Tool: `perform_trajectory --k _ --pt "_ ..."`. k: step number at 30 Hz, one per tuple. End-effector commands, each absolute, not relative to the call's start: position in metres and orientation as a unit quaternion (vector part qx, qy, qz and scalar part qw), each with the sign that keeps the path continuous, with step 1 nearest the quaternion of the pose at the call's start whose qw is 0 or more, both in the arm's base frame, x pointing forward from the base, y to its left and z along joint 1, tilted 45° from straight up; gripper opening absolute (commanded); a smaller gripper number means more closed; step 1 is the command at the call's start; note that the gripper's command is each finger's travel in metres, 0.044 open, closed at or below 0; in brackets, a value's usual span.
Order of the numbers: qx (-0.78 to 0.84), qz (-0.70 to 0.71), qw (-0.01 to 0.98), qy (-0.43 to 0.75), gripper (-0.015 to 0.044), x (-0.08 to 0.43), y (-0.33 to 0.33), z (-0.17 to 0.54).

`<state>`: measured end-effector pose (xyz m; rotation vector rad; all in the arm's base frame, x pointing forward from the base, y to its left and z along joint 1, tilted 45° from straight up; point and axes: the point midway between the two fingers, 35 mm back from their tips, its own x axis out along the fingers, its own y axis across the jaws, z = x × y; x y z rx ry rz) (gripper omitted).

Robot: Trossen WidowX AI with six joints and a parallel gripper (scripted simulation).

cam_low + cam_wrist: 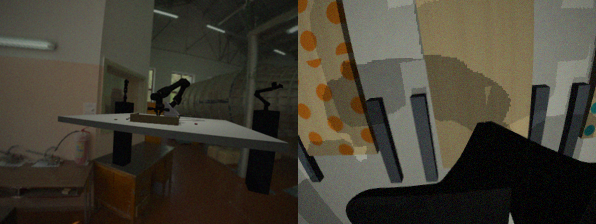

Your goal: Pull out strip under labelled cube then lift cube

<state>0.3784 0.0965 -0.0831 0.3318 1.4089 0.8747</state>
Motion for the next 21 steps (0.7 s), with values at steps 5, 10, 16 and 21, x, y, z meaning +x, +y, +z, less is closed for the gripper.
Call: perform_trajectory --k 5,10,16,21 --pt "0.150 0.387 0.663 0.623 0.0000 0.3785 0.0979 -0.0835" --pt "0.150 0.387 0.663 0.623 0.0000 0.3785 0.0983 -0.0839" --pt "0.150 0.387 0.663 0.623 0.0000 0.3785 0.0987 -0.0844" --pt "0.150 0.387 0.663 0.623 0.0000 0.3784 0.0989 -0.0847"
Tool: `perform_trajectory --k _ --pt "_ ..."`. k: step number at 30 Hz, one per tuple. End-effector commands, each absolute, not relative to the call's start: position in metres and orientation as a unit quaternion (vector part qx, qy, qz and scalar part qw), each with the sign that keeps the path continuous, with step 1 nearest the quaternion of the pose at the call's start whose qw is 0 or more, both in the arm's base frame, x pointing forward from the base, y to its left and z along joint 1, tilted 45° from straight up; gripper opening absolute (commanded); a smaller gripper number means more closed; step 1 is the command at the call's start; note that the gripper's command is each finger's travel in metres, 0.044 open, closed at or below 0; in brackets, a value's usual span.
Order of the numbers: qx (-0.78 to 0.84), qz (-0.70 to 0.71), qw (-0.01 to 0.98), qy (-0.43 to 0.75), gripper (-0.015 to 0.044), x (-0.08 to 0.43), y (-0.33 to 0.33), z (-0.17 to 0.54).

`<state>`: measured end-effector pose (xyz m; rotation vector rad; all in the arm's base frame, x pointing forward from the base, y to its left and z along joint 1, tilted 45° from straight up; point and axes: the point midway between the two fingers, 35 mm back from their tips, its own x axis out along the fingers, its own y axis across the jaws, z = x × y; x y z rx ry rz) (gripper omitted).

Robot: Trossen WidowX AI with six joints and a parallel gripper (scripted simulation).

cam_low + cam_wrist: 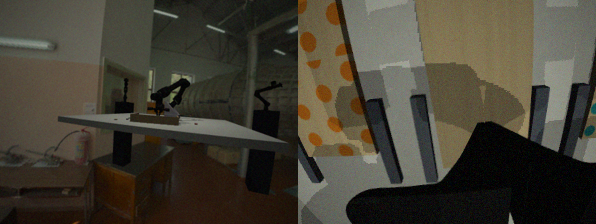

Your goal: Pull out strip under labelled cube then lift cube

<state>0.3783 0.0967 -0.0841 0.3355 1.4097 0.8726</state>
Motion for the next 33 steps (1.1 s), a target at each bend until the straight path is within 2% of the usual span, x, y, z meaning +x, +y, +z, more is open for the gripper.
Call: perform_trajectory --k 1,33 --pt "0.150 0.387 0.663 0.623 0.0000 0.378 0.099 -0.085" --pt "0.150 0.386 0.662 0.624 0.0000 0.331 0.086 -0.095"
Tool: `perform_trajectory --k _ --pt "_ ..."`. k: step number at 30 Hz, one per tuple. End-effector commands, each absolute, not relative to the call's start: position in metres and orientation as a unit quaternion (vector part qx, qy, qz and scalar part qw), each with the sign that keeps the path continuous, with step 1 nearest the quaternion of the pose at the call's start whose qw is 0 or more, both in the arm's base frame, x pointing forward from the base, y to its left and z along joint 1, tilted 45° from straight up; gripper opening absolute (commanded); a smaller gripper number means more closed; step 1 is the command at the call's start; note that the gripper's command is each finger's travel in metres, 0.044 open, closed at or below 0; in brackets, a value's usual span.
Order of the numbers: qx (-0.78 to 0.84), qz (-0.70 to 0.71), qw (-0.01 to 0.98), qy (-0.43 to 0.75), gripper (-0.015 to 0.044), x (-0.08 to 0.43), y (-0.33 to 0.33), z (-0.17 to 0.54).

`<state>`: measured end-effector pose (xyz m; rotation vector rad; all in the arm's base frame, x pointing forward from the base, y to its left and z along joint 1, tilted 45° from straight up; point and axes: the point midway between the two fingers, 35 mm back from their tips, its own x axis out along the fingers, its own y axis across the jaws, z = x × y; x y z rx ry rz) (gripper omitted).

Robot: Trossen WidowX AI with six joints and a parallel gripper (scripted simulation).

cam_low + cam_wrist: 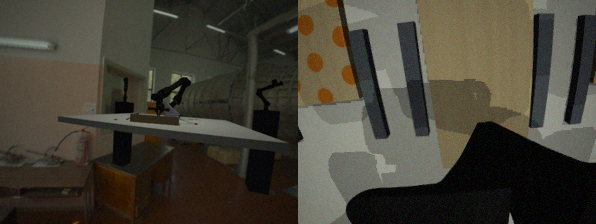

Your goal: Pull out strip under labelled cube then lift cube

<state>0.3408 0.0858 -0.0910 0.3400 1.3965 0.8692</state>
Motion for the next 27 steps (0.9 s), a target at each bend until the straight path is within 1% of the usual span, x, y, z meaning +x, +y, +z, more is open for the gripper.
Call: perform_trajectory --k 1,27 --pt "0.150 0.386 0.662 0.624 0.0000 0.329 0.086 -0.095" --pt "0.150 0.386 0.662 0.625 0.0000 0.291 0.076 -0.102"
